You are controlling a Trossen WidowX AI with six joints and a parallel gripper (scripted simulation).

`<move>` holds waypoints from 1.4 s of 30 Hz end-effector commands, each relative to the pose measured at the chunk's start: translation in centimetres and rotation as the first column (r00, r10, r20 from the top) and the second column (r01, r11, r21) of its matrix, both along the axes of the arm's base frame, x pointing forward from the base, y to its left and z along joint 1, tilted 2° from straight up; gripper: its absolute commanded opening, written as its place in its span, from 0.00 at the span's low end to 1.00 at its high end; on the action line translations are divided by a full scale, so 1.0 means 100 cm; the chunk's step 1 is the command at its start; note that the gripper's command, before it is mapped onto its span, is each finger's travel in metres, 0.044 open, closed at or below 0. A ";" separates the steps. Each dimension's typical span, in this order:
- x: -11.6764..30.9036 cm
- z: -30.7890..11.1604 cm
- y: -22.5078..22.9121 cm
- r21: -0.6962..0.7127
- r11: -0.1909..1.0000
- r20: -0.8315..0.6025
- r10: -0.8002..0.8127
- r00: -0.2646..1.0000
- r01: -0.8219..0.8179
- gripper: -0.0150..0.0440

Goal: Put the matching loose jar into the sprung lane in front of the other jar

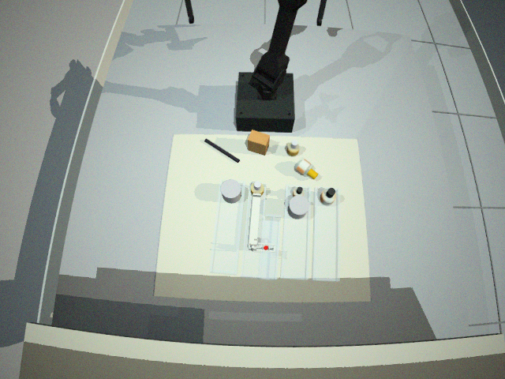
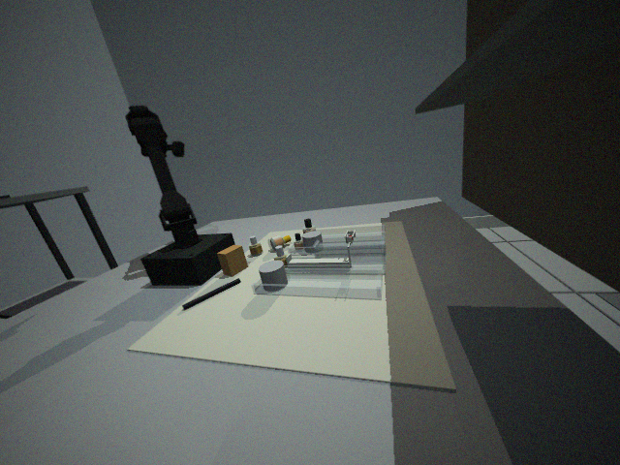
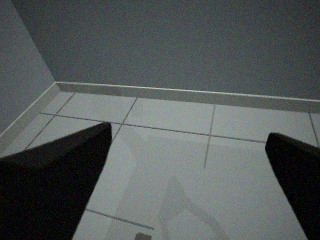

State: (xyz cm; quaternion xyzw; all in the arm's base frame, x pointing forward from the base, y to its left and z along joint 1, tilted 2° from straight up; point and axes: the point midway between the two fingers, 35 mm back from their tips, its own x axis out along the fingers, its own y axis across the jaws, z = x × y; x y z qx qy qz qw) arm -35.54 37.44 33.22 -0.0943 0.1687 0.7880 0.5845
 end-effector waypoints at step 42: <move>0.539 -0.232 -0.172 -0.756 0.009 0.284 -0.896 0.341 0.654 1.00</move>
